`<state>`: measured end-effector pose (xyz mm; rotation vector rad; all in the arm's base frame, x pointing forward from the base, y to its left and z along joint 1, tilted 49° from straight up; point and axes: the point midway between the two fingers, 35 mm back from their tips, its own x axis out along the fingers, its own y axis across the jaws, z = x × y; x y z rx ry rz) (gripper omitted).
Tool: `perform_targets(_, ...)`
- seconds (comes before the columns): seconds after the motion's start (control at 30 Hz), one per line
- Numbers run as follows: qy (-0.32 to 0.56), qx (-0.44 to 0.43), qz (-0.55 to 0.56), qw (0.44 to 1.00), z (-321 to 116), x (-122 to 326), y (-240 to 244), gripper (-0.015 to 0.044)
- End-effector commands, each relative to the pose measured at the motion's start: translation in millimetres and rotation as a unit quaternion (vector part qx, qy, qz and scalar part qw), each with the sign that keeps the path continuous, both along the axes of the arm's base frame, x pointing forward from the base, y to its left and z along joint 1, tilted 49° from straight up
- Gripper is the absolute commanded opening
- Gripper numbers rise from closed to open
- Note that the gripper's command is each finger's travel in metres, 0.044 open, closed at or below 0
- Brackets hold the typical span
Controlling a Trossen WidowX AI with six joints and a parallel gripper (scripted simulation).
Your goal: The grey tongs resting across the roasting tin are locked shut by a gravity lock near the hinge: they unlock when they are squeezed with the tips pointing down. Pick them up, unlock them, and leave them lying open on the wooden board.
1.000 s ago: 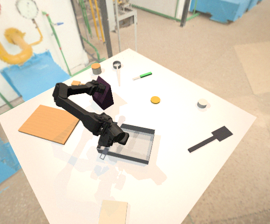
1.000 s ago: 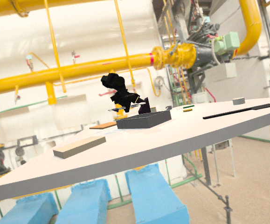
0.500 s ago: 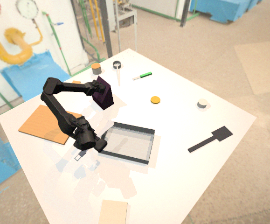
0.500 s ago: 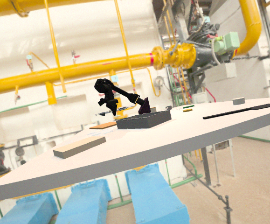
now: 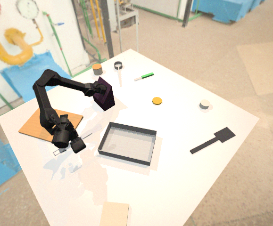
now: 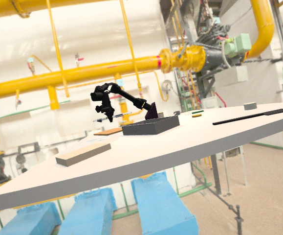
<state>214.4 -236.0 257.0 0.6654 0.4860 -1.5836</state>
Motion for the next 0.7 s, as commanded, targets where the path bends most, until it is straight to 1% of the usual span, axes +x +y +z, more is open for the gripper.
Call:
perform_targets(0.0,-0.029,-0.009,-0.025,0.999,14.1,-25.7,-4.0,-0.0150)
perform_targets(0.17,-0.056,-0.021,-0.050,0.997,26.7,-49.8,-5.8,-0.0150)
perform_targets(0.37,-0.059,-0.018,-0.055,0.997,26.7,-53.8,-7.7,-0.0150)
perform_targets(0.67,-0.078,0.008,-0.087,0.993,23.5,-80.3,-21.2,-0.0150)
